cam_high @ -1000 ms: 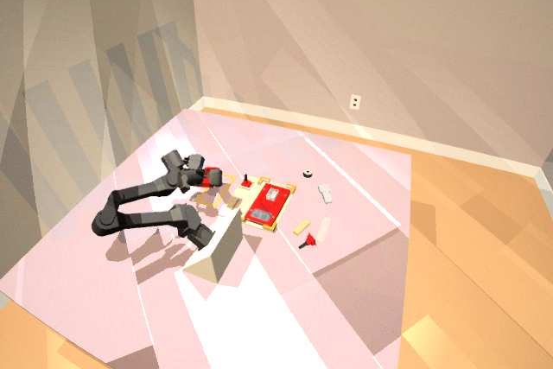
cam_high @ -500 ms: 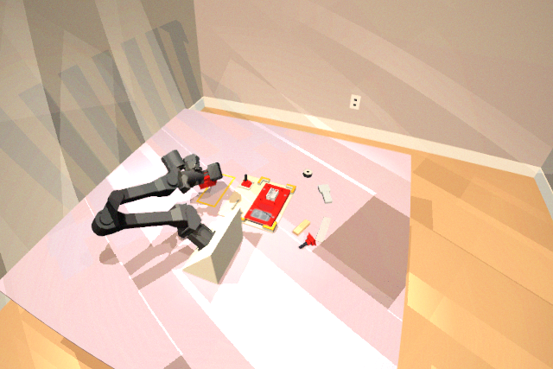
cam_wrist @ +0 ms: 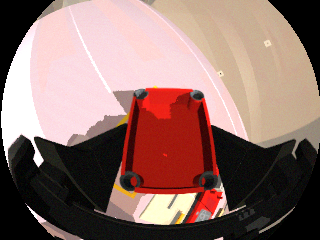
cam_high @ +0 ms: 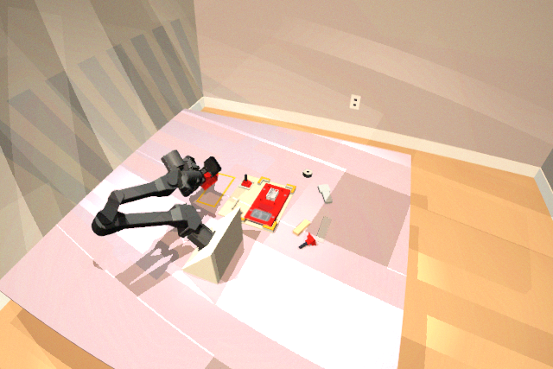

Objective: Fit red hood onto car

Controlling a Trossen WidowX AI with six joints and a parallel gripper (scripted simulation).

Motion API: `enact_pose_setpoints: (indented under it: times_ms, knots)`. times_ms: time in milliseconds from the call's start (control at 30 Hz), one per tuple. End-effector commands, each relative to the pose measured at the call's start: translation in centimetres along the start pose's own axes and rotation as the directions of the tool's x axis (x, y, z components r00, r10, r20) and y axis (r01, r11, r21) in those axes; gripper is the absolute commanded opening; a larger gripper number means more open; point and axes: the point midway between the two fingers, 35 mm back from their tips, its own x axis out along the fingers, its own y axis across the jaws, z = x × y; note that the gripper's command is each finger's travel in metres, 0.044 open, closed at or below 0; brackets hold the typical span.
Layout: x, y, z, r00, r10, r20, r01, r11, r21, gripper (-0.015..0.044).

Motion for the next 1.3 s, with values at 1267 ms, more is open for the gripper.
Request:
enact_pose_setpoints:
  times_ms: [1267]
  knots:
    - [0.19, 0.38, -0.35, 1.000, -0.001, 0.001, 0.001, 0.543, -0.839, 0.0000]
